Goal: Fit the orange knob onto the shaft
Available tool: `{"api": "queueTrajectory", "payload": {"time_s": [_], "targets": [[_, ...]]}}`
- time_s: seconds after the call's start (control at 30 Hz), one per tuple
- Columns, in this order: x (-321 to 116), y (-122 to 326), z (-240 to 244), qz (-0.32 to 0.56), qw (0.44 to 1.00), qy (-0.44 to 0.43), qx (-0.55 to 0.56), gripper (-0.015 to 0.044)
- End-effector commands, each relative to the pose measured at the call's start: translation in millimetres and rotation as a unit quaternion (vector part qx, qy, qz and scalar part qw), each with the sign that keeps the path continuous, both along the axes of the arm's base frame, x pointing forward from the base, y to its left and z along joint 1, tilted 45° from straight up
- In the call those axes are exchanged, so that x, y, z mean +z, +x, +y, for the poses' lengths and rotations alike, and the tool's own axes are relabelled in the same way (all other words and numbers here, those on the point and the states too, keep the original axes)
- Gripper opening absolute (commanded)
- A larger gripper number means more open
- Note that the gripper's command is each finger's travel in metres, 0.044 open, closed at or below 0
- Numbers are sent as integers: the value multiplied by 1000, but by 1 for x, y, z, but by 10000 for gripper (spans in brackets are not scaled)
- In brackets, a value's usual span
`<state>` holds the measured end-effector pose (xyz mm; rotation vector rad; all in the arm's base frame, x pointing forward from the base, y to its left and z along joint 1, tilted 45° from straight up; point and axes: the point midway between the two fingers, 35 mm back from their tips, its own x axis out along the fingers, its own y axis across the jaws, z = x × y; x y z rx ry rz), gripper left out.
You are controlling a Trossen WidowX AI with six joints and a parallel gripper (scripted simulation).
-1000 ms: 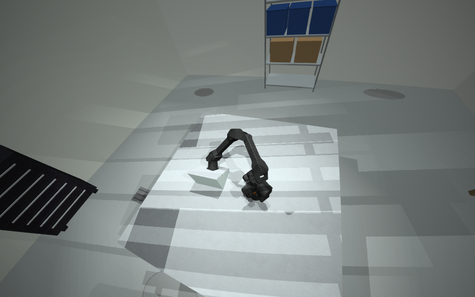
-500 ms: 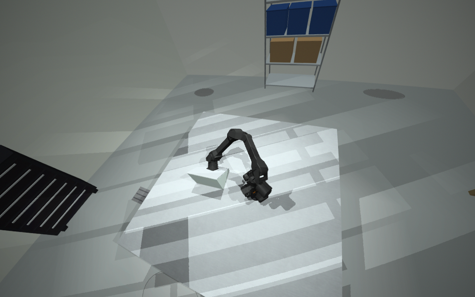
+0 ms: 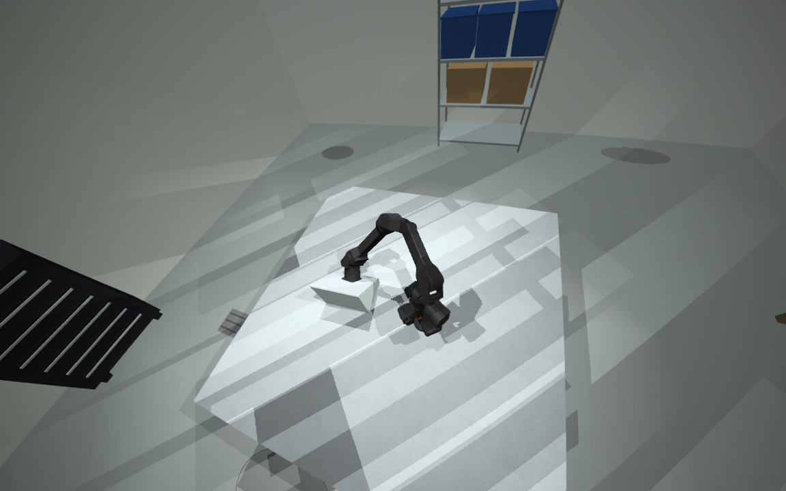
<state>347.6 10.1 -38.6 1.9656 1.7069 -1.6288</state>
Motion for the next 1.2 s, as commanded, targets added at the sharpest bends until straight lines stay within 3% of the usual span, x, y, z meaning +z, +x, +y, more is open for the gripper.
{"api": "queueTrajectory", "payload": {"time_s": [0.0, 0.9, 1.17], "targets": [[1, 1, -1, 0, 1000, -2, -5, 0], [2, 1, 0, 0, 1000, -2, -5, 0], [2, 2, -2, 70, 994, -20, -80, 0]]}}
